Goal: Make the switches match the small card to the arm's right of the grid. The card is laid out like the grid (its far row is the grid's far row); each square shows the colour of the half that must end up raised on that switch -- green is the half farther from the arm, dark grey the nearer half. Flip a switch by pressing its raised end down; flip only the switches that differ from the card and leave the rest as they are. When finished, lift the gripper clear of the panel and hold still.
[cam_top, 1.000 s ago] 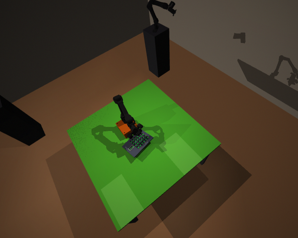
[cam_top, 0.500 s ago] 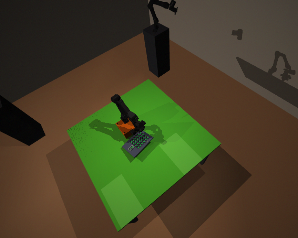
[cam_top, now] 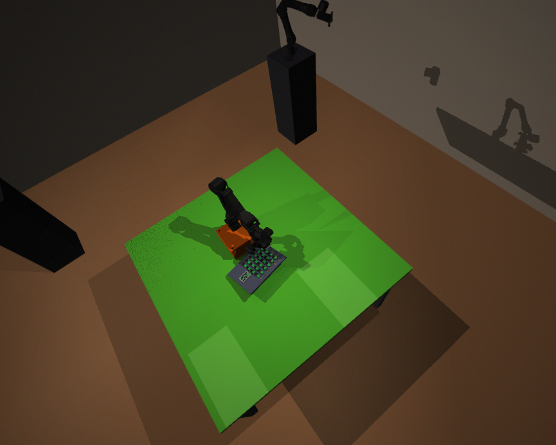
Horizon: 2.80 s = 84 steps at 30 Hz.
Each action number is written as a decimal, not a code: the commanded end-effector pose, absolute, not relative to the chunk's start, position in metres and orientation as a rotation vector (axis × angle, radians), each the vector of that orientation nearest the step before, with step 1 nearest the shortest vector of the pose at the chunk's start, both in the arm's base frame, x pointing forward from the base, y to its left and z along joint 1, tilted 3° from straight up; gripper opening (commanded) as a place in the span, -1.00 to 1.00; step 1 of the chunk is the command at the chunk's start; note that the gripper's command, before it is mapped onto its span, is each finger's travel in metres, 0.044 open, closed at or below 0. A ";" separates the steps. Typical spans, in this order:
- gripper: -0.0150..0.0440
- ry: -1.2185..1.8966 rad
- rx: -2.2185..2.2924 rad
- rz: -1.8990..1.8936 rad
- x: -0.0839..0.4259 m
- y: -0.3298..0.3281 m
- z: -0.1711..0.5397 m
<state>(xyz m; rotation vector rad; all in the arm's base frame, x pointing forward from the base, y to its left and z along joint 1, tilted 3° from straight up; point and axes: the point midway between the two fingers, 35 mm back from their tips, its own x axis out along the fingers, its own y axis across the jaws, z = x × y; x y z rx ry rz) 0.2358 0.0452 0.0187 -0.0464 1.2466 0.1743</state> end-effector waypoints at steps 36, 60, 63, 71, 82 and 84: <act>-0.49 1.250 -0.046 0.170 0.237 0.046 0.009; -0.49 1.250 -0.046 0.170 0.238 0.046 0.006; -0.49 1.250 -0.046 0.170 0.238 0.046 0.006; -0.49 1.276 -0.049 0.170 0.222 0.040 0.066; -0.49 1.275 -0.051 0.168 0.243 0.013 0.072; -0.49 1.281 -0.051 0.168 0.246 0.014 0.065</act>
